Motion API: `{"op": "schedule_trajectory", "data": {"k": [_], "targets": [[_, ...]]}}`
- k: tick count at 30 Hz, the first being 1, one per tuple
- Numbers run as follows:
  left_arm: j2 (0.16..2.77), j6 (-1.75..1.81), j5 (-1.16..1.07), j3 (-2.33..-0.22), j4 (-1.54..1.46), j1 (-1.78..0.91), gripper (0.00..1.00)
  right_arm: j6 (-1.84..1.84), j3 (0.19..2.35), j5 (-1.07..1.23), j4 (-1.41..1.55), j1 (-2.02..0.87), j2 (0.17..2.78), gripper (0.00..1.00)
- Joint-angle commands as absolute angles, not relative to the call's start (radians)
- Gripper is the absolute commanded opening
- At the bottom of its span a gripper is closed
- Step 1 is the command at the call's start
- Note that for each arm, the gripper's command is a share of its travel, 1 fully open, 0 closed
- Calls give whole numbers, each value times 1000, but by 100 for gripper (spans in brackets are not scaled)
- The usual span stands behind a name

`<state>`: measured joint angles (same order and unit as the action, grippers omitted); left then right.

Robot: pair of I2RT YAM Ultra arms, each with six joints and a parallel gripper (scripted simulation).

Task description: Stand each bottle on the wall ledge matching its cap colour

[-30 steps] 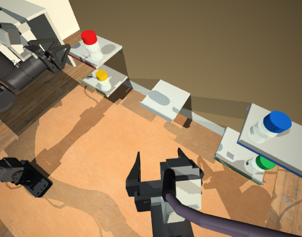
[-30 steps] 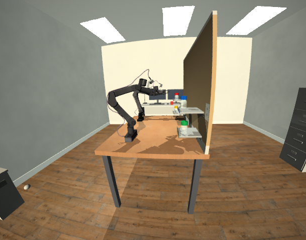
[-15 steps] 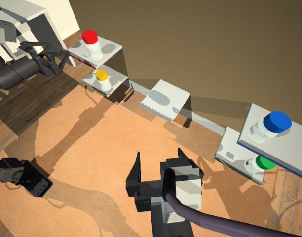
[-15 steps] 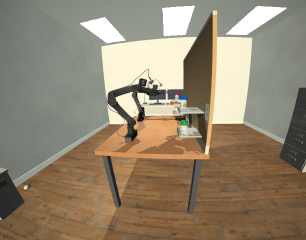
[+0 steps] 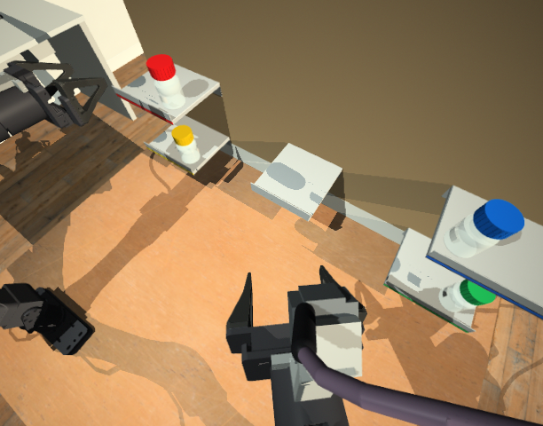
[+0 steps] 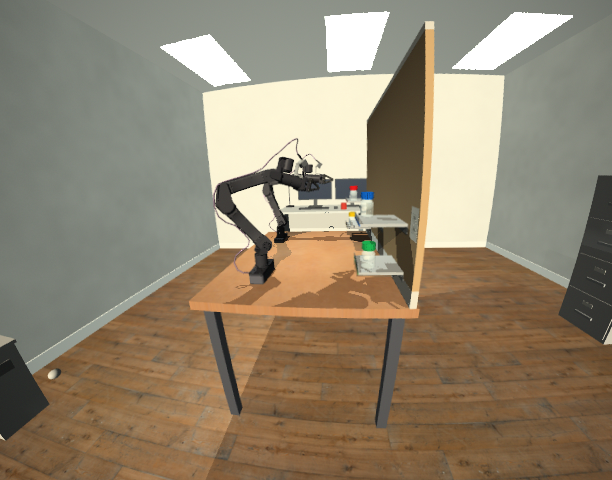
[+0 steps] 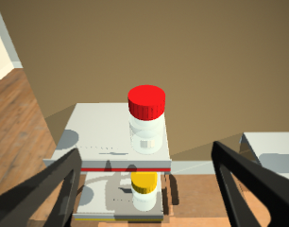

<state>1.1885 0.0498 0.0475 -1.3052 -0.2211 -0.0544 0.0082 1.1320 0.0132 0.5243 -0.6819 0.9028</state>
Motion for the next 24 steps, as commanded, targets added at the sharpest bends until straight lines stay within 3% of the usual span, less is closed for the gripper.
{"op": "schedule_trajectory", "data": {"k": [1, 24], "targets": [[1189, 61, 61, -1338, -249, -66, 100, 10, 1164, 4, 524, -686, 883, 87], [1190, 54, 53, -1328, -251, -60, 100, 10, 1164, 4, 524, -686, 883, 87]]}}
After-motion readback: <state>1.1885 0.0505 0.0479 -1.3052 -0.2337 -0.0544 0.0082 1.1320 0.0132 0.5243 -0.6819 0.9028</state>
